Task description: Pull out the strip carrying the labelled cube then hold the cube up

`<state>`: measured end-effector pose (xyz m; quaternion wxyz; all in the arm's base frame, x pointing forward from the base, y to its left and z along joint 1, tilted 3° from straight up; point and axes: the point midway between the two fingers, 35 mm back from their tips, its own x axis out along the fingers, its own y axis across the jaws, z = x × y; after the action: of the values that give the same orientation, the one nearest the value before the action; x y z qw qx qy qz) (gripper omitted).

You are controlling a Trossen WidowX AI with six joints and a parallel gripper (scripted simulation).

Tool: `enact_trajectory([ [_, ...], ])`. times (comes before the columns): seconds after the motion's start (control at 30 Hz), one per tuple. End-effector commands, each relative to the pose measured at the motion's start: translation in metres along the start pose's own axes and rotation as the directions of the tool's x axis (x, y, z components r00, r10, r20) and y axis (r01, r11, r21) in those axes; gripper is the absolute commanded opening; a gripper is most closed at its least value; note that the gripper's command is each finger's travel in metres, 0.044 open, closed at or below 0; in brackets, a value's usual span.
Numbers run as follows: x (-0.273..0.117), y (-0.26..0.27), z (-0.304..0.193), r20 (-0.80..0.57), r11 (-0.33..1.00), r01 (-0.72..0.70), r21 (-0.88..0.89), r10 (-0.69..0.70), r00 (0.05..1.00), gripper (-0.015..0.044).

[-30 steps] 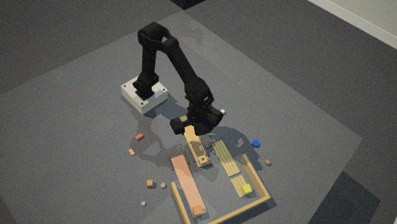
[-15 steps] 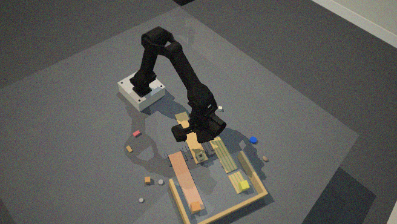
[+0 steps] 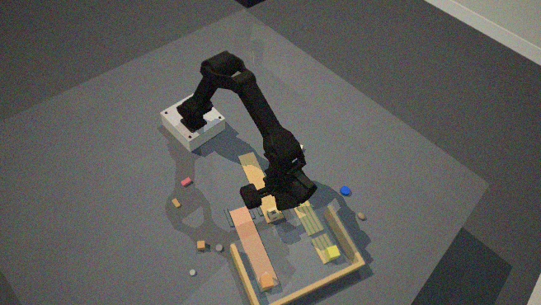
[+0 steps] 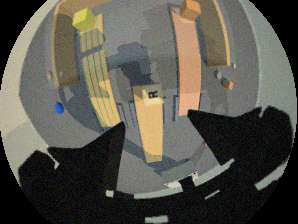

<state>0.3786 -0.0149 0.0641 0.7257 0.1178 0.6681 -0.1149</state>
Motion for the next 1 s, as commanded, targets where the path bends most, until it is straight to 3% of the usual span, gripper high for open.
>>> enact_trajectory([
  [0.0, -0.002, -0.001, 0.015, 0.000, 1.000, -0.003, -0.001, 0.003, 1.000, 0.0440],
  [0.13, -0.003, -0.002, 0.027, 0.001, 1.000, -0.003, -0.001, 0.003, 1.000, 0.0440],
  [0.37, 0.005, -0.002, 0.027, 0.001, 1.000, -0.003, -0.001, 0.003, 1.000, 0.0256],
  [0.97, 0.035, -0.002, 0.027, 0.001, 1.000, -0.003, -0.001, 0.003, 1.000, 0.0250],
])
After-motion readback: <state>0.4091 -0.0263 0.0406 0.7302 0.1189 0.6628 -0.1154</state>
